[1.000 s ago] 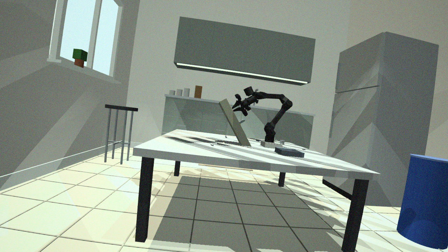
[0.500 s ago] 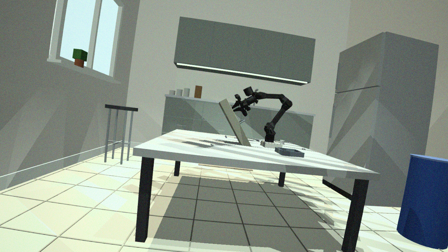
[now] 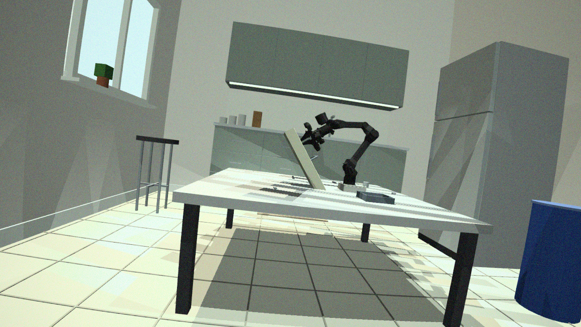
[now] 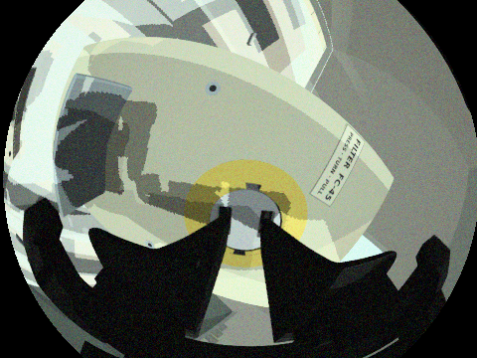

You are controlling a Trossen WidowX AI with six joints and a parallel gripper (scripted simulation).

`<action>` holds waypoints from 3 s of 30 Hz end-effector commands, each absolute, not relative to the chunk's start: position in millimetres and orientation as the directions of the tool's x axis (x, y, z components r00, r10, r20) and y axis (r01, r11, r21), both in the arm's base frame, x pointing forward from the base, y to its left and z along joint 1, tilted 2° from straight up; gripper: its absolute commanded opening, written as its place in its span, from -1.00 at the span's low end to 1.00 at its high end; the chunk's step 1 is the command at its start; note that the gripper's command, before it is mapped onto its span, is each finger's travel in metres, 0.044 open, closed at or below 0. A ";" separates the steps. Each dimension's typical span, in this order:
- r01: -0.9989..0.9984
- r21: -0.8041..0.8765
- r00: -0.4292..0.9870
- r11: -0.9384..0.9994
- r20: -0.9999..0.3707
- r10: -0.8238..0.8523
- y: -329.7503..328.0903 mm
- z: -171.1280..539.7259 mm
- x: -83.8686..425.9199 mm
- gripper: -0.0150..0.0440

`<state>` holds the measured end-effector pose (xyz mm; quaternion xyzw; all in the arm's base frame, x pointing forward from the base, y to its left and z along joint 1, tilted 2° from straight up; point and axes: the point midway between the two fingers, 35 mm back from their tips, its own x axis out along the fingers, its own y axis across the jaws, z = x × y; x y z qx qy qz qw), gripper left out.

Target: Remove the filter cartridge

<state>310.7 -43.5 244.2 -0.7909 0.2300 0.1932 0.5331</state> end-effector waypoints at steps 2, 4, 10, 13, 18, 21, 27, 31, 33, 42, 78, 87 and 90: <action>-0.570 -0.753 0.819 -0.330 -0.552 -0.155 -43.6 242.1 313.2 -0.15; -0.569 -0.753 0.819 -0.330 -0.552 -0.155 -44.0 240.5 315.6 -0.15; -0.569 -0.753 0.820 -0.330 -0.552 -0.155 -44.3 239.4 317.2 -0.15; -0.569 -0.753 0.820 -0.330 -0.552 -0.155 -44.5 238.9 318.0 -0.15; -0.569 -0.753 0.820 -0.330 -0.552 -0.155 -44.7 238.1 319.2 -0.15; -0.569 -0.753 0.820 -0.330 -0.552 -0.155 -44.9 237.6 320.1 -0.15; -0.569 -0.753 0.820 -0.330 -0.551 -0.155 -45.2 236.5 321.7 -0.15; -0.569 -0.753 0.820 -0.330 -0.551 -0.155 -45.4 235.8 322.7 -0.15; -0.569 -0.753 0.820 -0.330 -0.551 -0.155 -45.4 235.5 323.2 -0.15; -0.569 -0.753 0.820 -0.330 -0.551 -0.155 -45.7 234.6 324.6 -0.15; -0.536 -0.834 0.820 0.129 -0.551 -0.155 -46.0 233.6 326.1 -0.49; -0.448 -0.786 0.820 0.425 -0.551 -0.155 -46.0 233.6 326.2 -0.49; -0.408 -0.753 0.820 0.516 -0.551 -0.155 -46.0 233.7 326.1 -0.49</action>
